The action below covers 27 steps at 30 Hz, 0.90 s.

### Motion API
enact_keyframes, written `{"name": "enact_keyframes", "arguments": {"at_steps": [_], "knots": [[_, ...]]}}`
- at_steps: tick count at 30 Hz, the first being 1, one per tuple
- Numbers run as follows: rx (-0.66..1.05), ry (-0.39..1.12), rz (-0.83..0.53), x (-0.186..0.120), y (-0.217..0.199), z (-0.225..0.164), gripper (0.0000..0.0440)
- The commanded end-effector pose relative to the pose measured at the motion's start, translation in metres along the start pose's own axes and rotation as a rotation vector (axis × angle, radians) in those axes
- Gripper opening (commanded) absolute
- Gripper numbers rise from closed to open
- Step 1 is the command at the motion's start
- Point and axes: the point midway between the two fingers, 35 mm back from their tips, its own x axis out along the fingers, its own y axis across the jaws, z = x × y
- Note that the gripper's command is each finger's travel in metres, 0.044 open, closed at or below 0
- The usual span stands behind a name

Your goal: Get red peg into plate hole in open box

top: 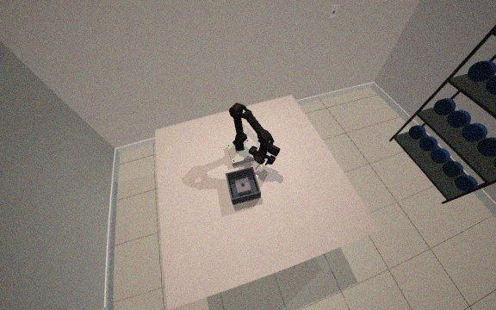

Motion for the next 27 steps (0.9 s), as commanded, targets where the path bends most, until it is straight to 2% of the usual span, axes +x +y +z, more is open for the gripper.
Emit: {"name": "enact_keyframes", "arguments": {"at_steps": [1,12,15,23,27], "knots": [[-0.016,0.009,-0.006,0.009,-0.001,-0.003,0.0391],[-0.015,0.038,-0.064,0.028,-0.002,-0.008,0.0106],[-0.013,0.042,-0.083,0.03,-0.001,-0.008,0.0046],[-0.019,-0.014,-0.062,0.004,0.009,0.007,0.0],[-0.008,-0.04,-0.045,-0.014,0.014,0.017,0.0]]}}
